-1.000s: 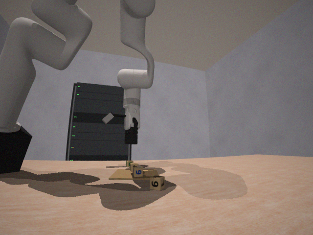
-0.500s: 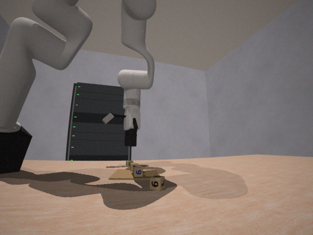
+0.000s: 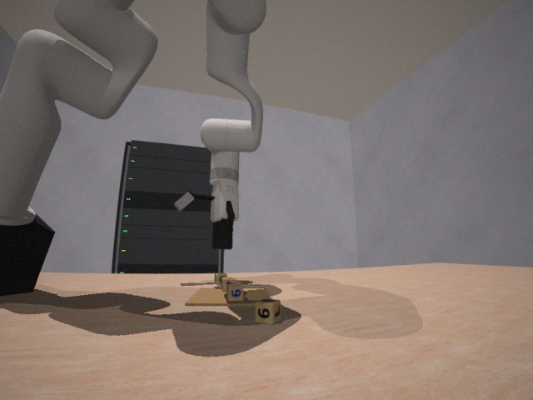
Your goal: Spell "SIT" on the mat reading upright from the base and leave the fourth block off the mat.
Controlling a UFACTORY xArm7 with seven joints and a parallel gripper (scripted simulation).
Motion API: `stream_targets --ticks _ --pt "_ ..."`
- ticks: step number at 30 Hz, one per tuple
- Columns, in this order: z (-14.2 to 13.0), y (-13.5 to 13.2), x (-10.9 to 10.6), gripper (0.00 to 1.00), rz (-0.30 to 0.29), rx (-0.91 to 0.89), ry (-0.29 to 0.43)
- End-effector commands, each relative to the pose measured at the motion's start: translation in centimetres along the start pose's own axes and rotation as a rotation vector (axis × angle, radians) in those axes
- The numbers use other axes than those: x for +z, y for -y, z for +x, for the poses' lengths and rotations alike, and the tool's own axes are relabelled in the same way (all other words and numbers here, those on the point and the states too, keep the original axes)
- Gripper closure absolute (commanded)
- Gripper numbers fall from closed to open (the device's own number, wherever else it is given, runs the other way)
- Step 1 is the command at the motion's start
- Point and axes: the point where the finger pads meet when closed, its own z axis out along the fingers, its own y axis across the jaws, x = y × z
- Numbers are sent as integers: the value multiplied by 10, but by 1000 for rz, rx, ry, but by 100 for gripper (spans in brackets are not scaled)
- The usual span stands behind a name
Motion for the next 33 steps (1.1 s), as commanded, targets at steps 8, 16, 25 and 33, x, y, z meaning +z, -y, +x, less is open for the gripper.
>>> stream_targets --ticks 8,16,25,33 --pt "-1 -1 -1 37 -1 -1 3" --pt "-1 -1 -1 37 -1 -1 3" --pt "-1 -1 4 37 0 0 3" --pt "-1 -1 11 37 0 0 3"
